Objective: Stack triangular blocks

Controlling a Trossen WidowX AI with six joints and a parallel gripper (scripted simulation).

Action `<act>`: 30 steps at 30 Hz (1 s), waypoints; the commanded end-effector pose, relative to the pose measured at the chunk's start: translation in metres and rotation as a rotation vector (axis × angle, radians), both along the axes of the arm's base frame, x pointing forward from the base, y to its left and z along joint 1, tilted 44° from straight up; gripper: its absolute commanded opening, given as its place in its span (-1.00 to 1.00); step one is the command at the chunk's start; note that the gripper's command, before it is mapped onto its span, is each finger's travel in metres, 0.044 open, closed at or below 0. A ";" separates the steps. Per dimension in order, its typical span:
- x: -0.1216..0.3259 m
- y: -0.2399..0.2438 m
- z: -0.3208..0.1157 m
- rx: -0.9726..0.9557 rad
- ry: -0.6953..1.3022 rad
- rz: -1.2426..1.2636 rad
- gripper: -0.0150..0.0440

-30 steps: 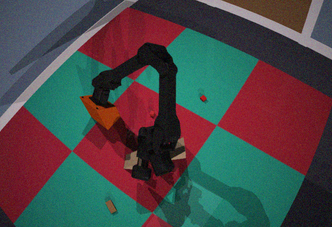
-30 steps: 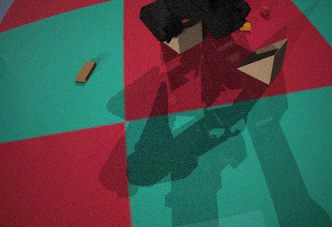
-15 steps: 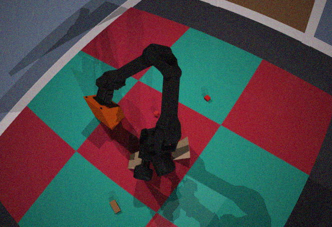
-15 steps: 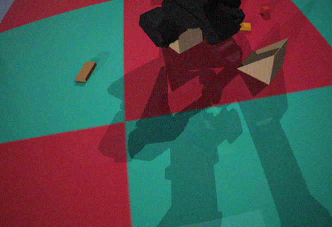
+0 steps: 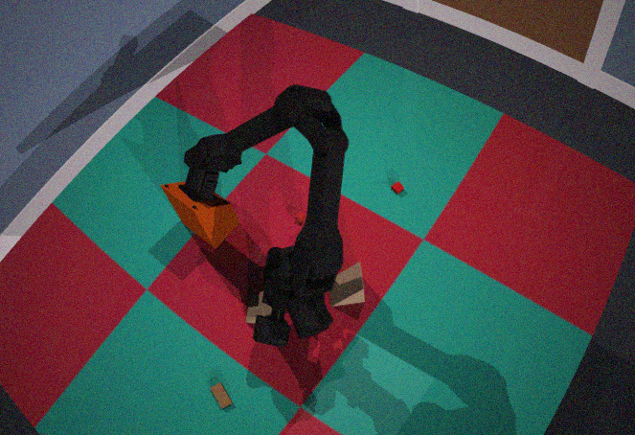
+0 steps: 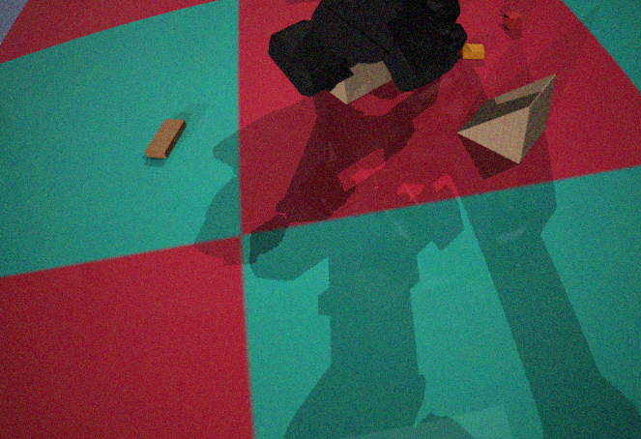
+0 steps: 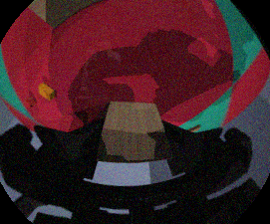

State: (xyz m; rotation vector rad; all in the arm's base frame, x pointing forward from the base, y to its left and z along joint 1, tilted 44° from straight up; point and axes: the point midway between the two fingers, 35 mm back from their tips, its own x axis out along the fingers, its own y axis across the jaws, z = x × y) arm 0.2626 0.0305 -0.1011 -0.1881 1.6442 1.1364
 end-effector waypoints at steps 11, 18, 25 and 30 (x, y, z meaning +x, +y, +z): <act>-0.001 0.001 0.000 0.003 0.004 -0.006 -0.07; -0.002 -0.004 0.002 0.026 -0.019 -0.028 -0.49; -0.009 -0.015 0.004 0.141 -0.118 -0.139 -0.49; -0.014 -0.023 0.006 0.220 -0.187 -0.215 -0.49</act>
